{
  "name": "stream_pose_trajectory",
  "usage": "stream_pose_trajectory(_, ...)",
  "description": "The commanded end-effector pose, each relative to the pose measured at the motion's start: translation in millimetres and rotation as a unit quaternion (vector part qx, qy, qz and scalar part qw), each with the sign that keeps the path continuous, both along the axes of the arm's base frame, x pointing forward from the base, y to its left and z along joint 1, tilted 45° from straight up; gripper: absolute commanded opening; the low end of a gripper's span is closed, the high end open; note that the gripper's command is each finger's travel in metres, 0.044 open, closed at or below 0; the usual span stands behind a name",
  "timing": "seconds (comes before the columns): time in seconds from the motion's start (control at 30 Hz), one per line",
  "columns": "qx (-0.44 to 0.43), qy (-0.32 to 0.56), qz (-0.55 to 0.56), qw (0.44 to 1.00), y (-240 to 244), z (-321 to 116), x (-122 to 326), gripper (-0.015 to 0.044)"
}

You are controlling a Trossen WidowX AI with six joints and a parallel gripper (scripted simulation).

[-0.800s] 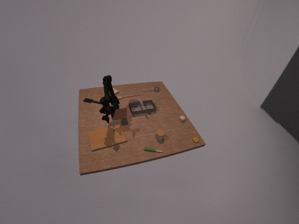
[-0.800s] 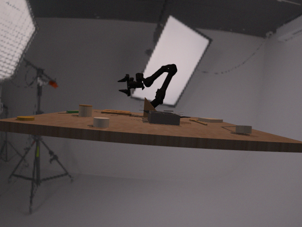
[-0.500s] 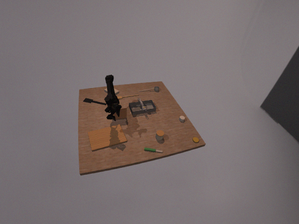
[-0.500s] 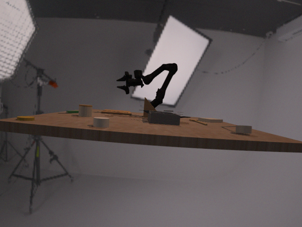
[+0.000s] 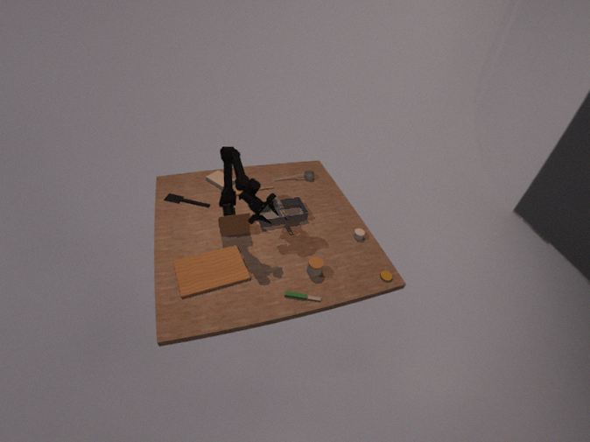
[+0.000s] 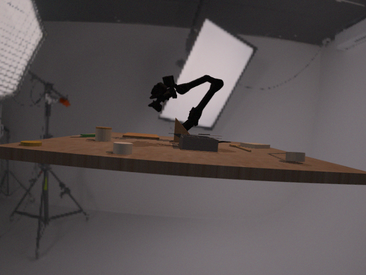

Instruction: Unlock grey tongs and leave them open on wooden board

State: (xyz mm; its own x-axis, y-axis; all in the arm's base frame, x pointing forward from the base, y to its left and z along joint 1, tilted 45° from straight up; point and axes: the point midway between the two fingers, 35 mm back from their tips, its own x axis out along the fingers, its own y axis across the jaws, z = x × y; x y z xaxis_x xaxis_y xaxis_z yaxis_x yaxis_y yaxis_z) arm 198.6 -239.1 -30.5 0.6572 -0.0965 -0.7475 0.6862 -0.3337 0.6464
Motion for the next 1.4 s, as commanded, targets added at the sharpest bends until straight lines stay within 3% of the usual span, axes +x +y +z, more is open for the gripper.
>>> stream_pose_trajectory(0.0,0.064,-0.022,0.067,0.995,47,15,43,0.026)
stream_pose_trajectory(0.2,0.18,-0.027,0.172,0.968,138,41,90,0.026)
stream_pose_trajectory(0.43,0.3,0.013,0.272,0.914,244,73,103,0.026)
stream_pose_trajectory(1.37,0.302,0.017,0.275,0.913,261,68,114,0.026)
